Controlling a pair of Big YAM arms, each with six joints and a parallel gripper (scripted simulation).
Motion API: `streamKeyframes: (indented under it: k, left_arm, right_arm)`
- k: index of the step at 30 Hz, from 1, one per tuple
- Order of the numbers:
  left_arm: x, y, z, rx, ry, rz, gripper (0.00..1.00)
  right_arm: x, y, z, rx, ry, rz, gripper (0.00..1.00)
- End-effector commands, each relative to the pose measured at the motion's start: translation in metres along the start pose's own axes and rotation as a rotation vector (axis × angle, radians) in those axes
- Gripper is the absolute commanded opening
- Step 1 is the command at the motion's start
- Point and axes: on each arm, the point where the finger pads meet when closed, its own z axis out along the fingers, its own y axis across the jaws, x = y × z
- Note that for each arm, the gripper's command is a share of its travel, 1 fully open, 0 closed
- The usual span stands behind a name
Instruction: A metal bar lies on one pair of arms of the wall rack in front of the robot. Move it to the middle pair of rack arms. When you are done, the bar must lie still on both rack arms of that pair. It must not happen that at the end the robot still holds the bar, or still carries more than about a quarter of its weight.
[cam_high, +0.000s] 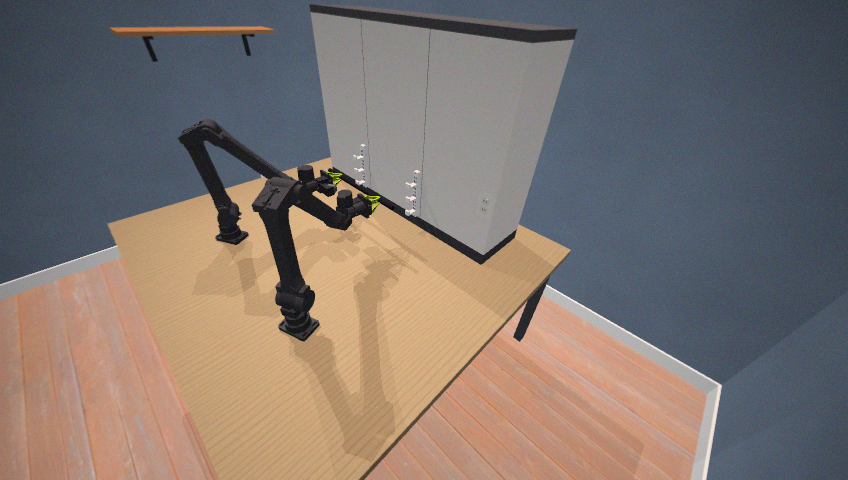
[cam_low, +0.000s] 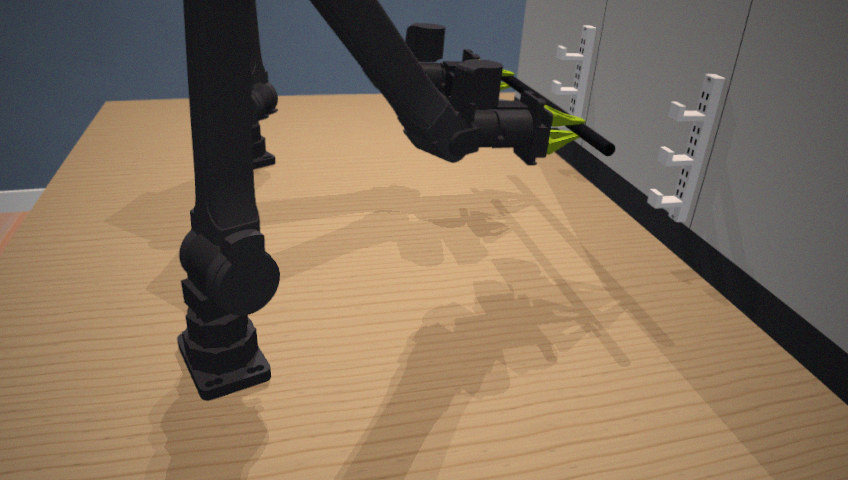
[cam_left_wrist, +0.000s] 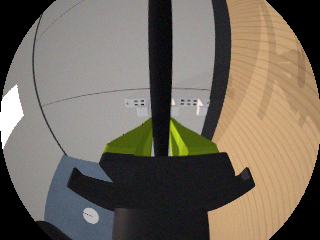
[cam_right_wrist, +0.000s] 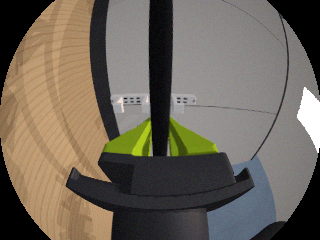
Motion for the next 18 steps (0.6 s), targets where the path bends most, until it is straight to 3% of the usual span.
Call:
streamKeyframes:
  k: [1, 18]
  left_arm:
    - [0.004, 0.02, 0.02, -0.041, 0.019, -0.008, 0.0]
    - [0.004, 0.021, 0.045, -0.041, 0.019, -0.008, 0.0]
  right_arm:
    - [-0.001, -0.035, 0.022, 0.064, 0.013, 0.03, 0.0]
    - [0.0, -0.035, 0.047, 0.064, 0.013, 0.03, 0.0]
